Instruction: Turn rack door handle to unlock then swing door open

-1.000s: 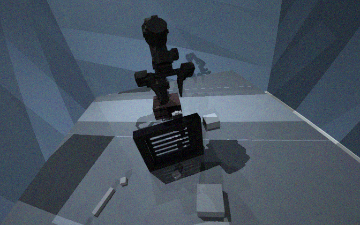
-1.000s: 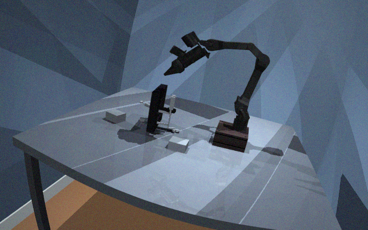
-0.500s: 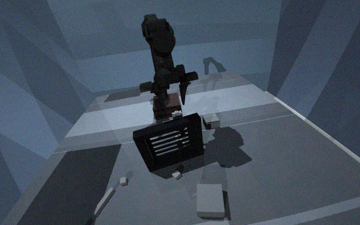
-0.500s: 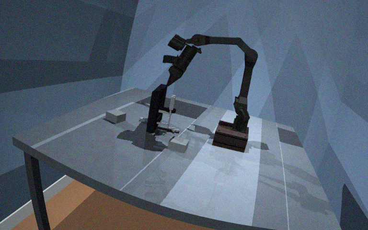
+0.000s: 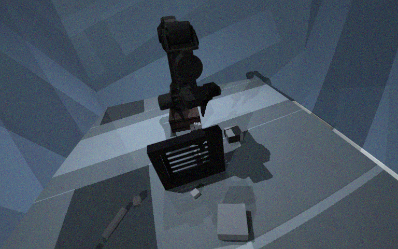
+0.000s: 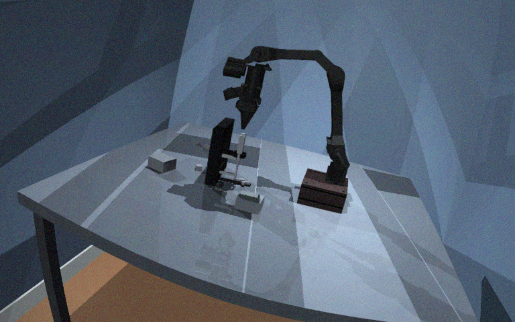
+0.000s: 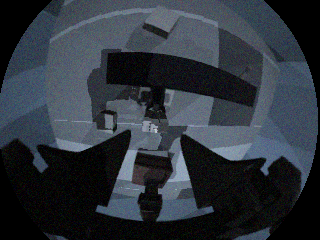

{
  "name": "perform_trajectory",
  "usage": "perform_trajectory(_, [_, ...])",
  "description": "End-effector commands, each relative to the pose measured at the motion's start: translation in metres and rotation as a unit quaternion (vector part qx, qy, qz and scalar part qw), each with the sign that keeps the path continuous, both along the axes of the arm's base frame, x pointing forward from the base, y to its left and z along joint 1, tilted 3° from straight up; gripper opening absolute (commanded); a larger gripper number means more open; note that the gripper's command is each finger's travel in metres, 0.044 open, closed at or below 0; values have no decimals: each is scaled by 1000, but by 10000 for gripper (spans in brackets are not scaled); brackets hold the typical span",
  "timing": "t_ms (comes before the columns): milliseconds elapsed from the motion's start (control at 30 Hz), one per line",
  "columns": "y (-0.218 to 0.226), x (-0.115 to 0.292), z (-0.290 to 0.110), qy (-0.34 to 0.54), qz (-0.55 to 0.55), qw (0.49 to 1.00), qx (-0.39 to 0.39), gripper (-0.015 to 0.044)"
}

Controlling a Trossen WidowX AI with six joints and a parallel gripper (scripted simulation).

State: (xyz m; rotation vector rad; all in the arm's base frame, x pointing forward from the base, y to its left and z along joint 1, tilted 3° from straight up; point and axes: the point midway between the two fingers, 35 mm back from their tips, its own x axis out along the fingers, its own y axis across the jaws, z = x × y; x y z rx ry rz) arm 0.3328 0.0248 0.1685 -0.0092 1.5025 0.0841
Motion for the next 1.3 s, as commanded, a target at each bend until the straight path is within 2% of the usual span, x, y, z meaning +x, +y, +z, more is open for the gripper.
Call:
perform_trajectory(0, [1,-1,-1,12,-2,1000,2,295])
perform_trajectory(1267, [4,3,-61,12,-2,1000,2,295])
